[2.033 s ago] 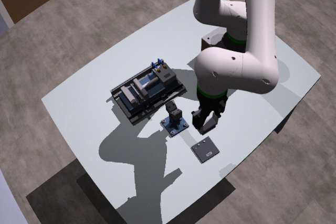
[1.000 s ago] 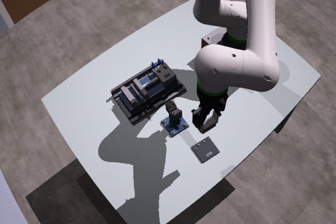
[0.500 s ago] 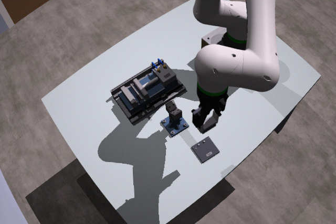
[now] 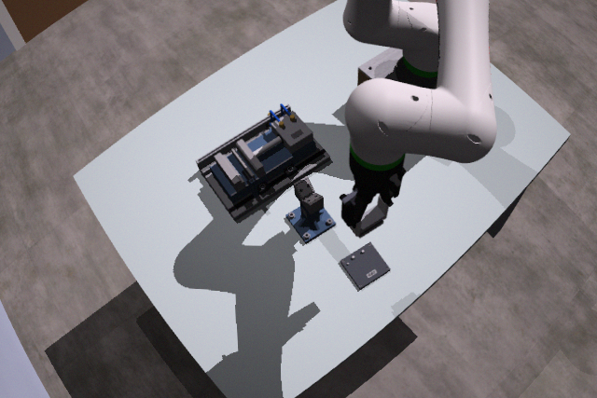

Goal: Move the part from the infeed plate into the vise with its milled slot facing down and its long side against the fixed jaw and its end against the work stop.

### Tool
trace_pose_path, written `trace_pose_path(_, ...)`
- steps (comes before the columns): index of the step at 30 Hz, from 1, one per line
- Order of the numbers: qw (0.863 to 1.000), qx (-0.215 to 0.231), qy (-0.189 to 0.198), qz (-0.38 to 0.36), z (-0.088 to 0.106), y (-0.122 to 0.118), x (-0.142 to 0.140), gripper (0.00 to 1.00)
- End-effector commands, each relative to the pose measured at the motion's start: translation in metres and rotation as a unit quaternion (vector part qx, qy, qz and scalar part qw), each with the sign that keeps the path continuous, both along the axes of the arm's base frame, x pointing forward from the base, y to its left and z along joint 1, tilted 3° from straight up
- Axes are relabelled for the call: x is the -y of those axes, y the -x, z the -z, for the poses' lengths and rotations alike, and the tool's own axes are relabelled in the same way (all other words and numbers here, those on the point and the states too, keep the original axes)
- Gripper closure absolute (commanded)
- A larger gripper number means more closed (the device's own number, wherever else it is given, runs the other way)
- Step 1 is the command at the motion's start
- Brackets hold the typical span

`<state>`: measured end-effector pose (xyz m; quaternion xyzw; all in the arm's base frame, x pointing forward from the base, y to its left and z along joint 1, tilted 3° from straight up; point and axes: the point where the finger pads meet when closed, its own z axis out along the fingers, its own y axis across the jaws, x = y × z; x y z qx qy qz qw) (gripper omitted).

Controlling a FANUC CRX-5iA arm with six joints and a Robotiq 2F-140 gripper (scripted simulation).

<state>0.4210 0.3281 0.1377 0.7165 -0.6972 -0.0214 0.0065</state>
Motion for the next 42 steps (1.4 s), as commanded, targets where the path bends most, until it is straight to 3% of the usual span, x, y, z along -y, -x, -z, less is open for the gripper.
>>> trace_pose_path(1, 1.000, 0.000, 0.000, 0.000, 0.000, -0.001, 0.001, 1.00)
trace_pose_path(21, 1.000, 0.000, 0.000, -0.002, 0.000, -0.011, 0.023, 1.00)
trace_pose_path(42, 1.000, 0.001, 0.000, -0.006, 0.002, -0.031, 0.079, 1.00)
